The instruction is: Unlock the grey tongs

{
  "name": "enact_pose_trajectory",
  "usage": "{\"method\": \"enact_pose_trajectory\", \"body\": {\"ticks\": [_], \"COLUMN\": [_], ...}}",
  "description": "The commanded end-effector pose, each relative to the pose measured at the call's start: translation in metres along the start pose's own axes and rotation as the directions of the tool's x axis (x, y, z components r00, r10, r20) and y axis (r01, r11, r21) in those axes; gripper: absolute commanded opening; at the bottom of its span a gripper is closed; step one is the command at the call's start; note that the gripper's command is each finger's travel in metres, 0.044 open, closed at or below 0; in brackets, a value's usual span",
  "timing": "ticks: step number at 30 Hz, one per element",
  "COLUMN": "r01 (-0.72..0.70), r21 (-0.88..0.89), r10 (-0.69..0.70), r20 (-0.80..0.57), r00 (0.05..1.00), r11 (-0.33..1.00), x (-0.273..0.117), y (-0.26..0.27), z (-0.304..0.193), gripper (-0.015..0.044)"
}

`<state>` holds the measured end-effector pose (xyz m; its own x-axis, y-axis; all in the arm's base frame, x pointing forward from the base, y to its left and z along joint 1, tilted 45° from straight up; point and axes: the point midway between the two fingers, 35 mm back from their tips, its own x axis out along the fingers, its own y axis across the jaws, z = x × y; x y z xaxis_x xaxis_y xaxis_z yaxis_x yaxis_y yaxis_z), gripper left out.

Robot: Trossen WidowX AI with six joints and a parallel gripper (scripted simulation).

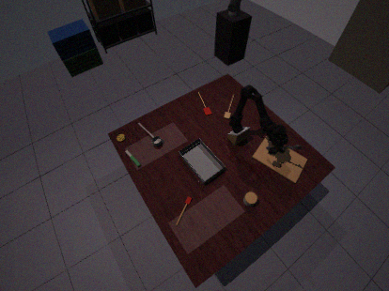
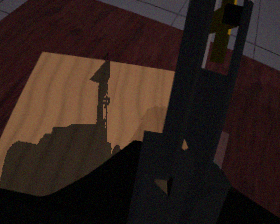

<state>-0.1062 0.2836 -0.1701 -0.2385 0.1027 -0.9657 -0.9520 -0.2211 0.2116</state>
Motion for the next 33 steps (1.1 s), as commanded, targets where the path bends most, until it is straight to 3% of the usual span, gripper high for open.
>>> {"method": "enact_pose_trajectory", "body": {"ticks": [1,33], "r01": [0.000,0.012], "r21": [-0.008,-0.015], "r10": [0.000,-0.017], "r20": [-0.034,-0.415], "r00": [0.999,0.910], "r11": [1.000,1.000], "x": [0.006,0.029], "y": [0.000,-0.003], "z": [0.009,0.027], "gripper": [-0.0150,-0.0150]}}
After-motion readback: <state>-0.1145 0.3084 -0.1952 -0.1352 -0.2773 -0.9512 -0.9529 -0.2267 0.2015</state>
